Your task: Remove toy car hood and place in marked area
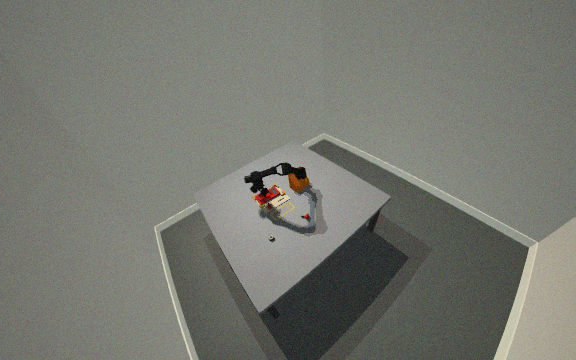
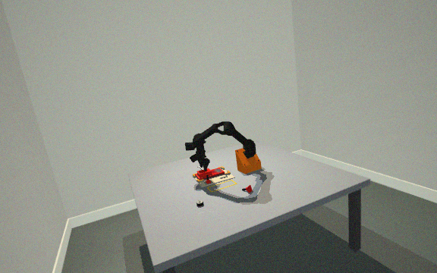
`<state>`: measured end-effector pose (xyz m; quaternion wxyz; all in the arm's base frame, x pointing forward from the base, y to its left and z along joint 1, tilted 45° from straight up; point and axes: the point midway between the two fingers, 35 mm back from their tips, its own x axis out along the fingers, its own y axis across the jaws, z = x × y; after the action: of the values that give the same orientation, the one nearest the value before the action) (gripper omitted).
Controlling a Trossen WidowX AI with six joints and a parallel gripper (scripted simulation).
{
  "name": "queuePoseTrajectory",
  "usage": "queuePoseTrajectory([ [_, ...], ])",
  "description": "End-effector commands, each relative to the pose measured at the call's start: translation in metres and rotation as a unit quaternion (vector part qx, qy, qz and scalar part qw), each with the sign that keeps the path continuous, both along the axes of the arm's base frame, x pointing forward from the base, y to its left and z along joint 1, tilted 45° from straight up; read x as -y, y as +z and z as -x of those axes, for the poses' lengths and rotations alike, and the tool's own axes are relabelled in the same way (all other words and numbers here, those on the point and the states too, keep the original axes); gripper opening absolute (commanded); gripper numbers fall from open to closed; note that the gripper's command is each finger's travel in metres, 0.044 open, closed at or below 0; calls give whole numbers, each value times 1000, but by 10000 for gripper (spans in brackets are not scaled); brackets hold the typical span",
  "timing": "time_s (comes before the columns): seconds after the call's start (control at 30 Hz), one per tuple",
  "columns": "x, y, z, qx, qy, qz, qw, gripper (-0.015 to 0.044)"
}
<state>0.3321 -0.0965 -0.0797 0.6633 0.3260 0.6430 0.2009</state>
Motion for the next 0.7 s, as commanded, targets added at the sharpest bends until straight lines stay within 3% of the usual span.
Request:
queuePoseTrajectory([
  [0.0,-4,-3,1,-4,-1,-5,1000,440],
  [0.67,-11,-9,0,-4,-1,-5,1000,440],
])
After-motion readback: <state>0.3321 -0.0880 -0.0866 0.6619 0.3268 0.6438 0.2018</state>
